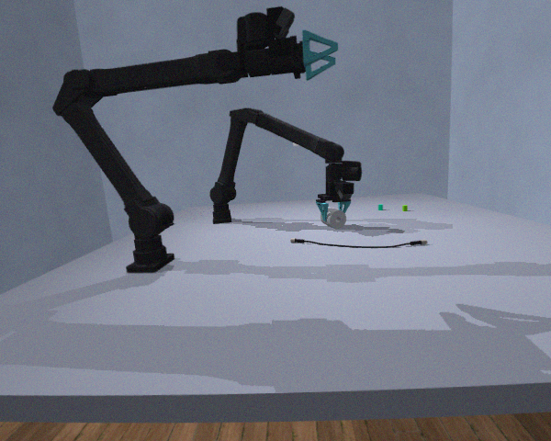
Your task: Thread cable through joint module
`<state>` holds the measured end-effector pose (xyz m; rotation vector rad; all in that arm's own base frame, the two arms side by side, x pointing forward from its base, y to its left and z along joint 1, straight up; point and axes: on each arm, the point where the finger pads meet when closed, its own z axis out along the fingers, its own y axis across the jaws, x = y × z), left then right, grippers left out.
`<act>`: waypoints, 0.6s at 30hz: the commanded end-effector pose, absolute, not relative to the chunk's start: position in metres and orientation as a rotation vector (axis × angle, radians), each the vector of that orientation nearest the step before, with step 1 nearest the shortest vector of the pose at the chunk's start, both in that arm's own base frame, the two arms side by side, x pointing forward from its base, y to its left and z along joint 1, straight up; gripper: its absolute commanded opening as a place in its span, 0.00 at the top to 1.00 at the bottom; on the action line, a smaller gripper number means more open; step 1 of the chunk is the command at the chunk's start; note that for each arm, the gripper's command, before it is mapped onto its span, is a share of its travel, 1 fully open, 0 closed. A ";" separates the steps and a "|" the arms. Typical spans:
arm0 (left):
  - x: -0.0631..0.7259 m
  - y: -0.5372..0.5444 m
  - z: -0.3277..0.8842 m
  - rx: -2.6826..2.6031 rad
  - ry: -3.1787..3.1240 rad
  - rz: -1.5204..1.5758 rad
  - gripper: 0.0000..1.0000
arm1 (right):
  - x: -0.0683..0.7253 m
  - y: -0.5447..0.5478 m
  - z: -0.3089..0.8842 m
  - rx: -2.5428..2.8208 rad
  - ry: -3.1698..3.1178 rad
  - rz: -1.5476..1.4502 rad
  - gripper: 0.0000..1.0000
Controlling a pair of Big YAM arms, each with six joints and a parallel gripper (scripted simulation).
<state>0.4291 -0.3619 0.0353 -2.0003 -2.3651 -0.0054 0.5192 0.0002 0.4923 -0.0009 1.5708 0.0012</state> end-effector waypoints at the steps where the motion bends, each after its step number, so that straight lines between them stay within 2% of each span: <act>1: 0.453 -0.388 0.105 -2.171 -2.399 -0.010 0.30 | 0.521 -0.004 0.534 0.008 1.501 -0.003 0.00; 18: 0.454 -0.390 0.109 -2.323 -2.265 -0.015 0.30 | 0.521 -0.004 0.534 0.008 1.501 -0.003 0.00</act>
